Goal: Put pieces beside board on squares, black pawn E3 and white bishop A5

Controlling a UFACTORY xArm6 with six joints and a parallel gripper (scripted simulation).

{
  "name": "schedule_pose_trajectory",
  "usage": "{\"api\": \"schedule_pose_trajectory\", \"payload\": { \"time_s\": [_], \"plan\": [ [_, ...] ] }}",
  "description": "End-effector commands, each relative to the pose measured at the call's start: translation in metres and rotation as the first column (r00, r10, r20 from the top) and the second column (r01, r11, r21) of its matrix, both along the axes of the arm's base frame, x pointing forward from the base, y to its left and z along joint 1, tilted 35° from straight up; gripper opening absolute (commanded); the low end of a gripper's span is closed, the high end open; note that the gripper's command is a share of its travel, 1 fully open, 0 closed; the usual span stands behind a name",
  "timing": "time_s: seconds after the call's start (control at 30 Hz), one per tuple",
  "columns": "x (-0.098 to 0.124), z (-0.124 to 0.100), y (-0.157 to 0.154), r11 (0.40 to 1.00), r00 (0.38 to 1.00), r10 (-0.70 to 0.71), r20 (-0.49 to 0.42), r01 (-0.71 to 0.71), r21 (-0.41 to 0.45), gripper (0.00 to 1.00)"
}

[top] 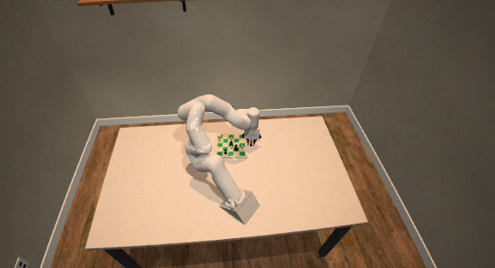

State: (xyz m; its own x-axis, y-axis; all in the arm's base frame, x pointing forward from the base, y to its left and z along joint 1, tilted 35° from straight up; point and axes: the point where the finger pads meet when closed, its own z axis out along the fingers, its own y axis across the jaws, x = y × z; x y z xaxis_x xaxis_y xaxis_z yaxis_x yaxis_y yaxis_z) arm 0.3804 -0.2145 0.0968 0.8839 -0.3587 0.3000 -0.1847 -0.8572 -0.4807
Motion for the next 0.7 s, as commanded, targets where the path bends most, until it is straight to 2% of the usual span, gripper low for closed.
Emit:
{"api": "schedule_pose_trajectory", "payload": {
  "time_s": [0.0,0.67],
  "plan": [
    [0.0055,-0.0078,0.0027,1.000,1.000,-0.001,0.003,0.001,-0.003,0.34],
    [0.0084,-0.0133,0.0051,1.000,1.000,-0.001,0.003,0.001,-0.003,0.34]
  ]
}}
